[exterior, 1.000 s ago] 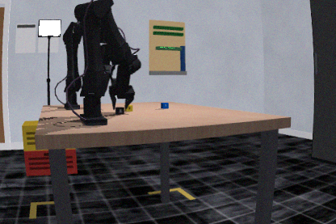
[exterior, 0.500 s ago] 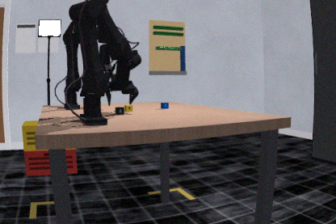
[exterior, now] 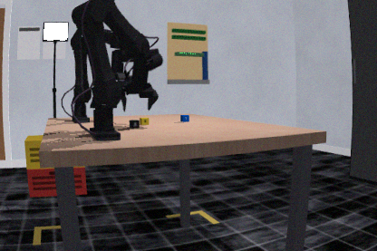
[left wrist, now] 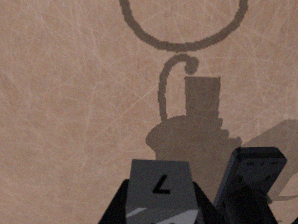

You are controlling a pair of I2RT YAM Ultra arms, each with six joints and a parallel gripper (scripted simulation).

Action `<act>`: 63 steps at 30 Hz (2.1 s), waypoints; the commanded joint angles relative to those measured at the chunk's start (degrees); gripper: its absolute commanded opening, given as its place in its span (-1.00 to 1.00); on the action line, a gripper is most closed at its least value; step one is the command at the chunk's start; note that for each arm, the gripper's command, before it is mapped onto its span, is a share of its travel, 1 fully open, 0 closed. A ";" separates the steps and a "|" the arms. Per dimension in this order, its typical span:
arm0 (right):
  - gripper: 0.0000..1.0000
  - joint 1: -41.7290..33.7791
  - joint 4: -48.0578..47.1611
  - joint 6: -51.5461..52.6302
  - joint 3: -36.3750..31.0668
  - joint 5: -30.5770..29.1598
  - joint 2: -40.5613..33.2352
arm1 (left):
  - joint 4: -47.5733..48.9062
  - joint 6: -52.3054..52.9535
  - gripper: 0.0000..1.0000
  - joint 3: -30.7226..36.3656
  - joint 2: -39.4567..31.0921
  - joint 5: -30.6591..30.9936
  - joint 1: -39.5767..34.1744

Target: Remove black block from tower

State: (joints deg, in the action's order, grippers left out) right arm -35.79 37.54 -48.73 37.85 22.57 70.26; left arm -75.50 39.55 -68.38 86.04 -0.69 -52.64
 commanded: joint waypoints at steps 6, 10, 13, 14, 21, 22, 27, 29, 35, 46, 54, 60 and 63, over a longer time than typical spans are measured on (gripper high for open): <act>1.00 -1.39 3.27 7.36 2.10 0.84 -3.63 | -0.04 -0.07 -0.46 -0.65 -1.67 -0.05 -0.19; 1.00 -4.07 3.61 16.20 2.16 1.42 -12.21 | 0.22 -0.28 -0.46 -1.26 -2.25 -0.04 -0.18; 1.00 -6.81 4.19 23.00 2.51 1.96 -19.66 | 2.26 -0.38 -0.46 -2.00 -0.66 -0.01 -0.55; 1.00 -7.70 4.37 25.11 2.64 2.06 -22.33 | 3.04 -0.43 -0.46 -2.60 0.90 -0.01 -0.57; 1.00 -11.67 5.03 34.45 3.30 2.12 -35.24 | 6.06 -0.53 -0.46 -8.71 10.11 0.00 -0.70; 1.00 -13.41 5.42 37.12 3.63 0.60 -38.33 | 6.36 -0.40 -0.46 -11.07 13.11 -0.02 -0.70; 1.00 -15.89 5.75 43.27 3.92 1.14 -46.94 | 6.19 -0.52 -0.46 -19.67 22.99 -0.01 -0.77; 1.00 -16.70 5.97 45.23 4.06 1.23 -49.94 | 5.97 -0.53 -0.46 -23.37 26.67 -0.02 -0.79; 1.00 -18.80 6.37 47.64 4.42 0.23 -54.57 | 2.12 -0.60 -0.46 -31.34 33.42 0.05 -0.72; 1.00 -19.20 17.75 49.02 8.32 -4.71 -56.53 | 1.92 -0.55 -0.46 -34.25 35.43 0.09 -0.69; 1.00 -16.12 35.85 50.42 22.26 -9.99 -62.22 | 1.92 -0.55 -0.46 -34.38 35.13 0.09 -0.69; 1.00 -20.15 46.11 52.69 32.46 -17.98 -64.62 | 1.92 -0.55 -0.46 -34.39 35.15 0.09 -0.69; 1.00 -21.13 49.55 53.44 36.28 -19.74 -65.60 | 1.92 -0.55 -0.46 -34.39 35.15 0.09 -0.69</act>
State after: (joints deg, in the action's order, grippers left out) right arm -55.79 79.85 3.11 70.46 6.85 6.13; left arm -73.12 39.22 -100.38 121.56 -0.69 -52.90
